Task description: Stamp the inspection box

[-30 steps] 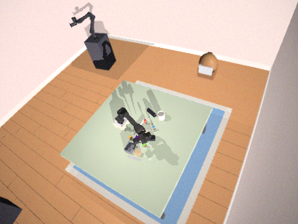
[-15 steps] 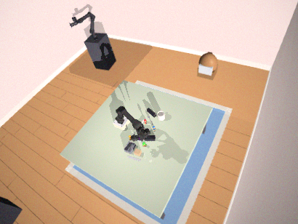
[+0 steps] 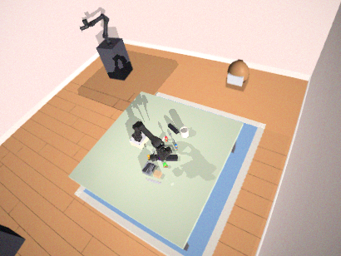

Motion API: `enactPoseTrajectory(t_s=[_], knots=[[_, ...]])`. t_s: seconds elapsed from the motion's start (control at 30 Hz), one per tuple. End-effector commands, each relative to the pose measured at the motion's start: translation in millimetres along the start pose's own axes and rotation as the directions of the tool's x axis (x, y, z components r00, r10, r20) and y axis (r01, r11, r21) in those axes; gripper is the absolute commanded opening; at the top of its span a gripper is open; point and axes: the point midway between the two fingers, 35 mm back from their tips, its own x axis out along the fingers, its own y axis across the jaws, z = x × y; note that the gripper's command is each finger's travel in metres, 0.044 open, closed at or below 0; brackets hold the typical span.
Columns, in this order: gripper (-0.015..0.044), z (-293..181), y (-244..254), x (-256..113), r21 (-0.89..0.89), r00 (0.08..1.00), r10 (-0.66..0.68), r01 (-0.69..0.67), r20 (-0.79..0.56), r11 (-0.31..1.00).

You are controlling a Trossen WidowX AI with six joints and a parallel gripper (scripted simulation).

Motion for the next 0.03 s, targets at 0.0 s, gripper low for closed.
enactPoseTrajectory(t_s=[0.0], knots=[[0.0267, 0.0, 0.0, 0.1, 0.0, 1.0, 0.0, 0.0, 0.0, 1.0]])
